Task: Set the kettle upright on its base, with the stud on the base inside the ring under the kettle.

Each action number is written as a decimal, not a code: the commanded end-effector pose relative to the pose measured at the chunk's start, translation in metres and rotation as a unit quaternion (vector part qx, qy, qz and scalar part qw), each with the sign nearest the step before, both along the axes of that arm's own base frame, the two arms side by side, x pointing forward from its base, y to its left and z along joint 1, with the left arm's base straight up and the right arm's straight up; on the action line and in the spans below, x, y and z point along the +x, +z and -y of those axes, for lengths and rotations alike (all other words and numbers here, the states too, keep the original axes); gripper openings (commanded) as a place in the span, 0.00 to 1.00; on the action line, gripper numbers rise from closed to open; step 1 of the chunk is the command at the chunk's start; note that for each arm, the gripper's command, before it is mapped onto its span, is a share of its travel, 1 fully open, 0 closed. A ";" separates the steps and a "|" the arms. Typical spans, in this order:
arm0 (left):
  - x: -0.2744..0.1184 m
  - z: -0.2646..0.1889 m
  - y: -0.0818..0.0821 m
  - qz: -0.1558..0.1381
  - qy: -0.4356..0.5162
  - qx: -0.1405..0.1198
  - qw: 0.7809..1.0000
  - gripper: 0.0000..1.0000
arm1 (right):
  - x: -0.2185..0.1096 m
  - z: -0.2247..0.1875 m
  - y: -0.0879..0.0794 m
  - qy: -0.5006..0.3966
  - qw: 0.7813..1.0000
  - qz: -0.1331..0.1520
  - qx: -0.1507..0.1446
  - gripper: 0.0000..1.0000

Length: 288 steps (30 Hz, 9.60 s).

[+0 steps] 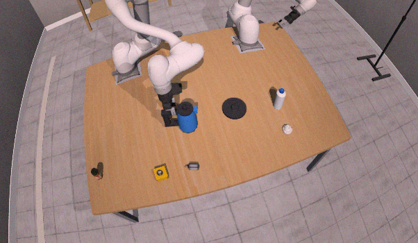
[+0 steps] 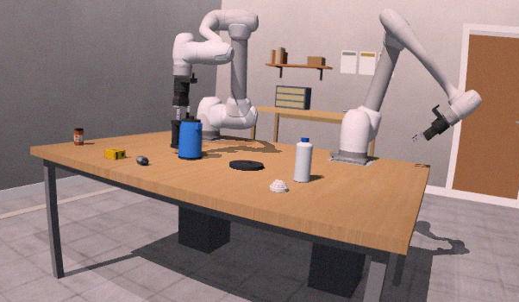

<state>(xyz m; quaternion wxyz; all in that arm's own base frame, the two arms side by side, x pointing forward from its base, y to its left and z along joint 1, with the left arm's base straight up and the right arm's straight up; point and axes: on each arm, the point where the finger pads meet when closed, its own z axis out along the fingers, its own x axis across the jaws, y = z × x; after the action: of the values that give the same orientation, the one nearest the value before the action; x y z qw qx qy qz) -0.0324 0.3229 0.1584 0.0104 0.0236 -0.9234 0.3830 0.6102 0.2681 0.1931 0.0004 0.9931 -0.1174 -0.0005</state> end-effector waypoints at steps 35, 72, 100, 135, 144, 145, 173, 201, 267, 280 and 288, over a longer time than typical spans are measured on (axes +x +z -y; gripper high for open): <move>0.000 0.000 0.000 0.000 0.000 0.000 1.000 1.00 | 0.000 0.000 0.000 0.000 1.000 0.001 0.000 1.00; 0.000 0.000 0.000 0.000 0.000 0.000 1.000 1.00 | 0.000 0.000 -0.034 0.000 1.000 0.001 0.000 1.00; 0.000 0.000 0.000 0.000 0.000 0.000 1.000 1.00 | 0.000 0.000 -0.034 0.000 1.000 0.001 0.000 1.00; 0.000 0.000 0.000 0.000 0.000 0.000 1.000 1.00 | 0.000 0.000 -0.034 0.000 1.000 0.001 0.000 0.00; 0.000 0.000 0.000 0.000 0.000 0.000 1.000 1.00 | 0.000 0.000 -0.034 0.000 1.000 0.001 0.000 0.00; 0.000 0.000 0.000 0.000 0.000 0.000 1.000 1.00 | 0.000 0.000 -0.034 0.000 1.000 0.001 0.000 0.00; 0.000 0.000 0.000 0.000 0.000 0.000 1.000 1.00 | 0.000 0.000 -0.031 0.000 1.000 0.001 0.000 0.00; 0.000 0.000 0.000 0.000 0.000 0.000 1.000 1.00 | 0.000 0.000 0.008 0.000 1.000 0.001 0.000 0.00; 0.000 0.000 0.000 0.000 0.000 0.000 1.000 1.00 | 0.000 -0.003 0.013 0.000 1.000 0.001 0.000 0.00; 0.000 0.000 0.000 0.000 0.000 0.000 1.000 1.00 | 0.000 -0.012 0.013 0.000 1.000 0.001 0.000 0.00; 0.000 0.000 0.000 0.000 0.000 0.000 1.000 1.00 | -0.001 -0.021 0.013 0.000 1.000 0.001 0.000 0.00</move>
<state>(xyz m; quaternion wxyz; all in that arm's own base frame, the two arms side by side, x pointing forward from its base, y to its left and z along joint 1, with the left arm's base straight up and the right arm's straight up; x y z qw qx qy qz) -0.0324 0.3229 0.1584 0.0104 0.0236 -0.9234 0.3830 0.6091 0.2869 0.2053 0.0006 0.9931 -0.1174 -0.0006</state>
